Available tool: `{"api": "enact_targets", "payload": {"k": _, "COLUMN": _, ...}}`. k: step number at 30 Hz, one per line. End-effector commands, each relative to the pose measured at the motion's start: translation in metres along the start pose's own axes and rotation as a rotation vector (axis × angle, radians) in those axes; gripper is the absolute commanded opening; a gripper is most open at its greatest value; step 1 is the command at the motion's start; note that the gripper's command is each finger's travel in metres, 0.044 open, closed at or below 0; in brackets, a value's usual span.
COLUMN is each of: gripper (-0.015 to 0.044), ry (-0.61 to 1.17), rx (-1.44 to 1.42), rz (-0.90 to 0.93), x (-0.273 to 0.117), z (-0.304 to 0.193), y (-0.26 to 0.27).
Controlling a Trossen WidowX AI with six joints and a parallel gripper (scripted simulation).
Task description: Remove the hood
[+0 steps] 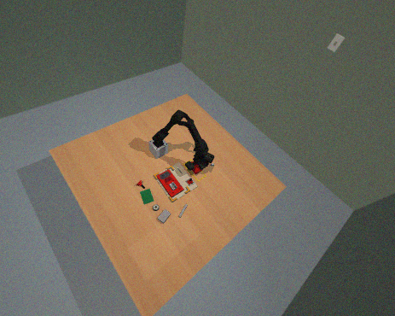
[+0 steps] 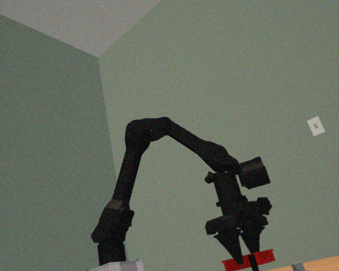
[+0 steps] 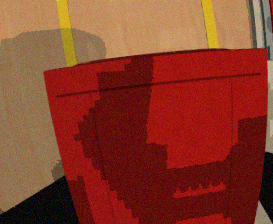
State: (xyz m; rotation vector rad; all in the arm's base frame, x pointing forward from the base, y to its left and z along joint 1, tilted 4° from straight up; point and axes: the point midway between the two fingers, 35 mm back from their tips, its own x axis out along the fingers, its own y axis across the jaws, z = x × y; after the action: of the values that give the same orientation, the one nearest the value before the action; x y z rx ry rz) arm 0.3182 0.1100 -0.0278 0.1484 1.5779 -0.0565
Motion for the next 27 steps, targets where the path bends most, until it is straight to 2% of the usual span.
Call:
{"api": "enact_targets", "payload": {"k": 1, "gripper": 0.0000, "ry": 0.006, "rx": 0.004, "rz": 0.002, "x": 0.003, "z": -0.002, "y": 0.000}}
{"api": "enact_targets", "payload": {"k": 27, "gripper": 0.0000, "ry": 0.006, "rx": 0.004, "rz": 0.002, "x": 0.018, "z": -0.004, "y": -0.001}}
